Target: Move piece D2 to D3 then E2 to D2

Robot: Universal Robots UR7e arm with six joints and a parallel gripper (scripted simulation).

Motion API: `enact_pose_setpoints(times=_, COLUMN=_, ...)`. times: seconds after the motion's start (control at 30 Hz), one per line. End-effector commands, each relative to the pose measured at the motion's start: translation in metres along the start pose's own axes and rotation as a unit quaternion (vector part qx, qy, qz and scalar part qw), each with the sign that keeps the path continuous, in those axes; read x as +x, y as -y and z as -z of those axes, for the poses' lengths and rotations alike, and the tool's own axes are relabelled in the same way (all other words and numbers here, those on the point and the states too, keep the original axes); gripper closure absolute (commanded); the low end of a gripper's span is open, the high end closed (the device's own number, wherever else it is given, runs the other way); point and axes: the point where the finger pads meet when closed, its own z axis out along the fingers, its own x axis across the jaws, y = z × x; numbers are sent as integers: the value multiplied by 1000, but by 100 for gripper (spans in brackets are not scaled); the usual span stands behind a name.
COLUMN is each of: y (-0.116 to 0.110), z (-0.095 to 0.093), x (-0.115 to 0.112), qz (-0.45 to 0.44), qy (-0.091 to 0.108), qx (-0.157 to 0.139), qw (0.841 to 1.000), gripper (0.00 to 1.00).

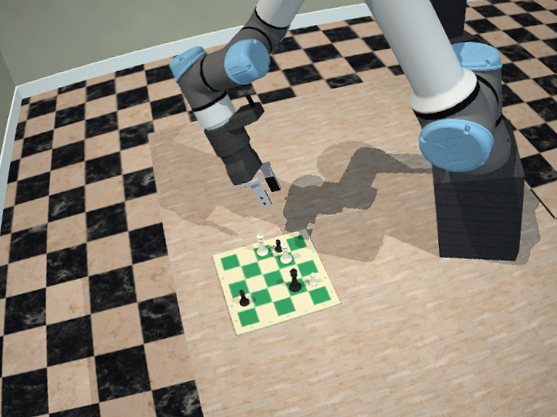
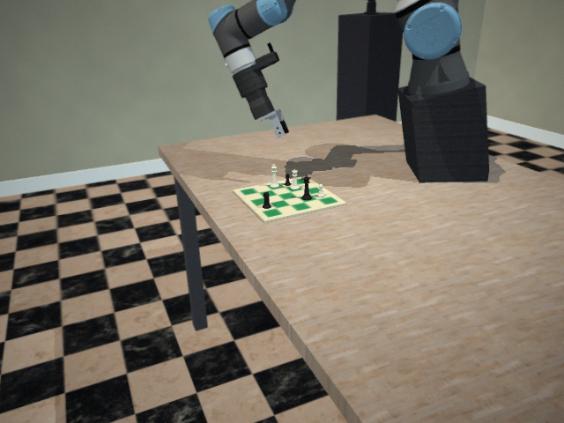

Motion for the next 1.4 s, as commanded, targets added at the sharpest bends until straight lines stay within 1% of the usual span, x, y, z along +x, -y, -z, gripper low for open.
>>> enact_pose_setpoints(times=0.0, y=6, z=-5, x=11, qz=53, qy=28, qx=-43, qw=997, gripper=0)
enact_pose_setpoints(times=0.07, y=11, z=-7, x=19, qz=91, qy=48, qx=-67, qw=992, gripper=0)
enact_pose_setpoints(times=0.1, y=11, z=-7, x=19, qz=91, qy=48, qx=-67, qw=992, gripper=0)
enact_pose_setpoints(times=0.17, y=17, z=-8, x=26, qz=126, qy=66, qx=-89, qw=986, gripper=0)
enact_pose_setpoints(times=0.2, y=17, z=-8, x=26, qz=126, qy=66, qx=-89, qw=986, gripper=0)
enact_pose_setpoints(times=0.3, y=25, z=-9, x=36, qz=171, qy=89, qx=-117, qw=974, gripper=0)
enact_pose_setpoints(times=0.33, y=25, z=-9, x=36, qz=171, qy=89, qx=-117, qw=974, gripper=0)
enact_pose_setpoints(times=0.47, y=34, z=-8, x=45, qz=215, qy=112, qx=-147, qw=959, gripper=0)
enact_pose_setpoints(times=0.53, y=34, z=-8, x=45, qz=215, qy=112, qx=-147, qw=959, gripper=0)
enact_pose_setpoints(times=0.67, y=41, z=-7, x=52, qz=244, qy=127, qx=-166, qw=947, gripper=0)
enact_pose_setpoints(times=0.83, y=45, z=-6, x=55, qz=260, qy=136, qx=-178, qw=940, gripper=0)
enact_pose_setpoints(times=1.37, y=46, z=-6, x=56, qz=262, qy=137, qx=-179, qw=938, gripper=0)
